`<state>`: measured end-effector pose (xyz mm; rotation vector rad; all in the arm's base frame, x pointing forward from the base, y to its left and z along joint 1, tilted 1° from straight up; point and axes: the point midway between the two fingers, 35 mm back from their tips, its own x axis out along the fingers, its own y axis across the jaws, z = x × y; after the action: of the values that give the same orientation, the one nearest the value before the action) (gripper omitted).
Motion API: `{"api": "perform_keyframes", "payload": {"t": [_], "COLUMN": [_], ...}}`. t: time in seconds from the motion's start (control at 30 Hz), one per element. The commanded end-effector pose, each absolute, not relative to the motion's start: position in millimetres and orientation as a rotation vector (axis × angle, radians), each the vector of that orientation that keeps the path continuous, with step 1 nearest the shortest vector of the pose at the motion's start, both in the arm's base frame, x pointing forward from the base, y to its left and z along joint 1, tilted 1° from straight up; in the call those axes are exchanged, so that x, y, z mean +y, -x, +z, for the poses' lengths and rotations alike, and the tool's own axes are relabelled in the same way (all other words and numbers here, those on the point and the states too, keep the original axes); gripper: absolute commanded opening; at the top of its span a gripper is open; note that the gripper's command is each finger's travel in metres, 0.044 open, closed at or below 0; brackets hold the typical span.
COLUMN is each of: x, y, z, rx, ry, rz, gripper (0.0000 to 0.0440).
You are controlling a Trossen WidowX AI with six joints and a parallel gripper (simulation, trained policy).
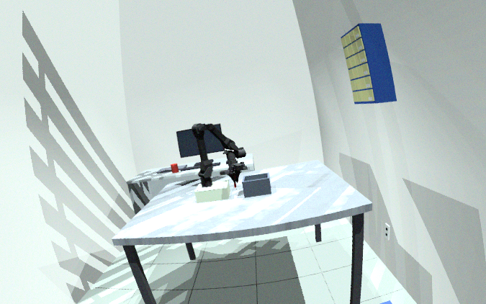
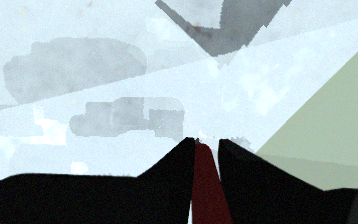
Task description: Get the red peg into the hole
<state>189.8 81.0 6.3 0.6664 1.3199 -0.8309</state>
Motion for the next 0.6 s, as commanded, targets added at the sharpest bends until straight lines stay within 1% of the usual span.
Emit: {"api": "perform_keyframes", "payload": {"t": [0.0,0.57], "x": [77,47], "y": [-196,-228], "z": [16,67], "rx": [1.292,1.19], "ry": [-0.65,-0.549], "rz": [-0.815,-0.776], "gripper": [0.0,0.0]}}
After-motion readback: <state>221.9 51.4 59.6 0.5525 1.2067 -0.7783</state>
